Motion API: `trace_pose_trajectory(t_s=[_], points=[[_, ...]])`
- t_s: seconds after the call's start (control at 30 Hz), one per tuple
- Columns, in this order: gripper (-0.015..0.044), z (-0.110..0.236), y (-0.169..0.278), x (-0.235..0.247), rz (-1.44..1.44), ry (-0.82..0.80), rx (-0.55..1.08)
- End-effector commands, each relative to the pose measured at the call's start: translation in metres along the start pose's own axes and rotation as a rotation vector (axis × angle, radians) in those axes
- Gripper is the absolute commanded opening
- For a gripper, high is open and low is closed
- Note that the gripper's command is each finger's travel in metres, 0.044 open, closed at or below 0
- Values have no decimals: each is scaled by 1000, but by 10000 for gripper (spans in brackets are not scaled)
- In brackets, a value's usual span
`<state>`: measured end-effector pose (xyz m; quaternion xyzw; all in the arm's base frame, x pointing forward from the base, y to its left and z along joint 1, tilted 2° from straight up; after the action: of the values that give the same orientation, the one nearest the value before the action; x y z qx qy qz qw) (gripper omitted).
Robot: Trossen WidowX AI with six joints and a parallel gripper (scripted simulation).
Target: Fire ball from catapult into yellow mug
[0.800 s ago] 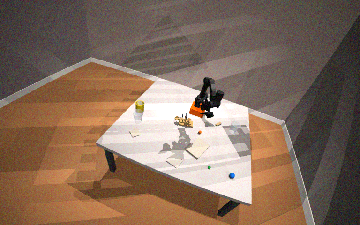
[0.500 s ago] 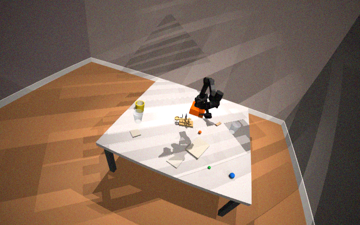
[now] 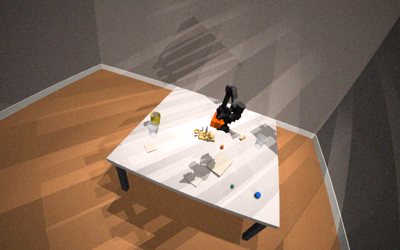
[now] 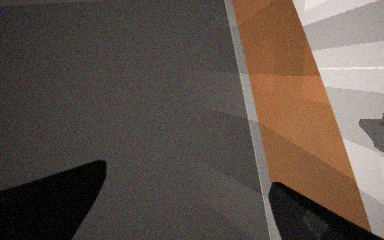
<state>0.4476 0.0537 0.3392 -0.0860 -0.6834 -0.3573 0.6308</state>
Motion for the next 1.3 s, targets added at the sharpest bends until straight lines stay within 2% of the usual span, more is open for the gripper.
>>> trace_pose_trajectory(t_s=[0.0, 0.63, 1.27], points=[[440, -1, -5, -2, 119, 26, 7], [440, -7, -32, -26, 759, 168, 63], [440, -9, -63, -50, 1381, 320, 212]])
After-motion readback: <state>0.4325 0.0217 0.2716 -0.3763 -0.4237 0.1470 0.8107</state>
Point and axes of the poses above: the point midway between the two fingers, 35 mm back from their tips, its own z axis back along the fingers, its own x axis across the jaws, y = z × x, the point moved 4 cm from there along z, back along the fingers, and after that the axes turned 9 degrees about -z, right-handed, at the moved point
